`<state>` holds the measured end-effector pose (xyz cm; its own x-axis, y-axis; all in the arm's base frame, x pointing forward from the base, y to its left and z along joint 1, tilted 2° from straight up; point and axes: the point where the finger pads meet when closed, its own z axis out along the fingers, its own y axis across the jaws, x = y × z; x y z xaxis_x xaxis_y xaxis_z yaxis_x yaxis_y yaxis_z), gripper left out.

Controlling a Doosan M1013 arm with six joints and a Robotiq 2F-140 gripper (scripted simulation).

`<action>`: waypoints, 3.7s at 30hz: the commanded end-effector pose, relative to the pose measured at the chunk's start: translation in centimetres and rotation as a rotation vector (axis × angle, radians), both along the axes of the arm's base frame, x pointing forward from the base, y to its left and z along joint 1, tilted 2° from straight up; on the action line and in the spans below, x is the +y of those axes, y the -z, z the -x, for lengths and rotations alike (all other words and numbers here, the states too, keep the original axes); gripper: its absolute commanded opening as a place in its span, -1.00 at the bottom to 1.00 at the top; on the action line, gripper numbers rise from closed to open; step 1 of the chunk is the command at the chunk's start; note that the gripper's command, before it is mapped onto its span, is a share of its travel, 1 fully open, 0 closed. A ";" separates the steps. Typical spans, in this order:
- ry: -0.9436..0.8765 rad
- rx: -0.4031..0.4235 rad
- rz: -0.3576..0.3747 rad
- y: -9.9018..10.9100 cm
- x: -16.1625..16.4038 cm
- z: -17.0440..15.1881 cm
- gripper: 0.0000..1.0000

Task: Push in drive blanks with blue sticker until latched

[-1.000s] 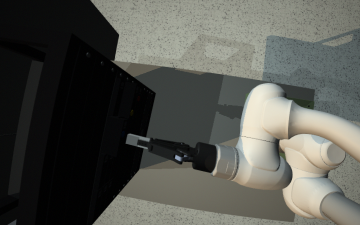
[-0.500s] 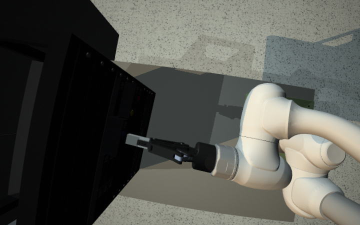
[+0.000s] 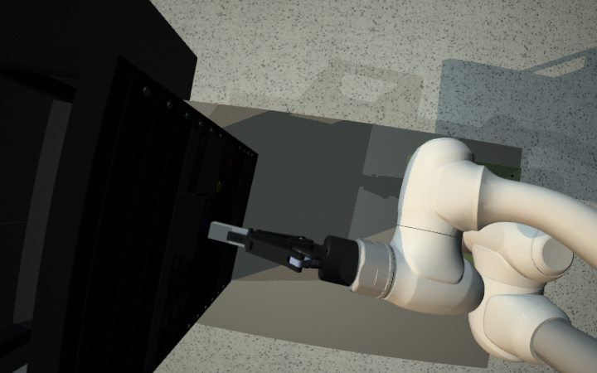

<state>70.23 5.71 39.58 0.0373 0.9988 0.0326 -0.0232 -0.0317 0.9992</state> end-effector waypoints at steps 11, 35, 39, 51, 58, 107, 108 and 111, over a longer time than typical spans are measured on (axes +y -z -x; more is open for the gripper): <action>-0.003 0.002 -0.003 -0.1 0.0 -0.3 -1.00; -0.003 0.002 -0.003 -0.3 0.2 -0.9 -1.00; -0.003 0.002 -0.003 -0.3 0.2 -0.9 -1.00; -0.003 0.002 -0.003 -0.3 0.2 -0.9 -1.00; -0.003 0.002 -0.003 -0.3 0.2 -0.9 -1.00; -0.003 0.002 -0.003 -0.3 0.1 -2.9 -1.00; -0.003 0.002 -0.003 -0.3 0.1 -2.9 -1.00; -0.003 0.002 -0.003 -0.3 0.1 -3.0 -1.00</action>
